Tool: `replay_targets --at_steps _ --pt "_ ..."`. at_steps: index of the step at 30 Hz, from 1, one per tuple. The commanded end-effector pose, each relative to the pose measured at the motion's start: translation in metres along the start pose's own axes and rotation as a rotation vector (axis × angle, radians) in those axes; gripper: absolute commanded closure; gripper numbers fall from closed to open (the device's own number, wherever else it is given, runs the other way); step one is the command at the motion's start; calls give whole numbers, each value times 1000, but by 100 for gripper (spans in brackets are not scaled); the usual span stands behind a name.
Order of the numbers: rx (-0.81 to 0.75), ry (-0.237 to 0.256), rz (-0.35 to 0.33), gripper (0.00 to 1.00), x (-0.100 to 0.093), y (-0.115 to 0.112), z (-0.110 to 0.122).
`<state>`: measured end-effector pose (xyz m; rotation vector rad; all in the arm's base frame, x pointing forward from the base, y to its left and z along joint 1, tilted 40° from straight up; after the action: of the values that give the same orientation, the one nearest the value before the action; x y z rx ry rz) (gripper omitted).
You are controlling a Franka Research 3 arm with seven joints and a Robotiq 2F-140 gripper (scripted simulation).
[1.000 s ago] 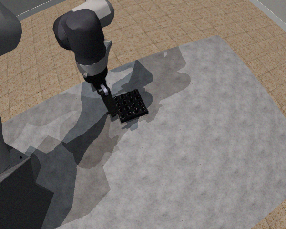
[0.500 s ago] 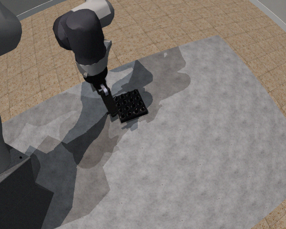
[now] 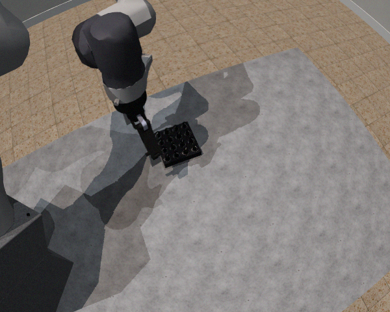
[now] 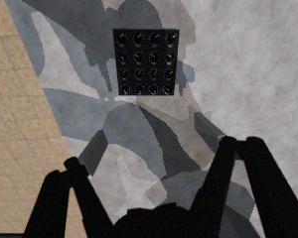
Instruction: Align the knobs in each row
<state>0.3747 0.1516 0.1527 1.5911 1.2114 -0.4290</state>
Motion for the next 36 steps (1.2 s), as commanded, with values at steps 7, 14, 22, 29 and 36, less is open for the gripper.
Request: replay_targets --at_steps 7,14,22,29,36 --pt "-5 1 1 0 0 -1 0" --pt "-5 1 1 0 0 -1 0" --pt "-5 1 1 0 0 -1 0" --pt "-5 1 1 0 0 -1 0" --pt "203 -8 17 0 -1 17 1"
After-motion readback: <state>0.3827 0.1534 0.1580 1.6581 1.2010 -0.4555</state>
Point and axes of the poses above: the point where the finger pads meet when closed, its own x axis out along the fingers, its own z axis across the jaws, y = z × x, the point moved 9 cm from there along -x, back along the fingers, and after that the axes turned 1 degree about -x, right-handed, at the moved point
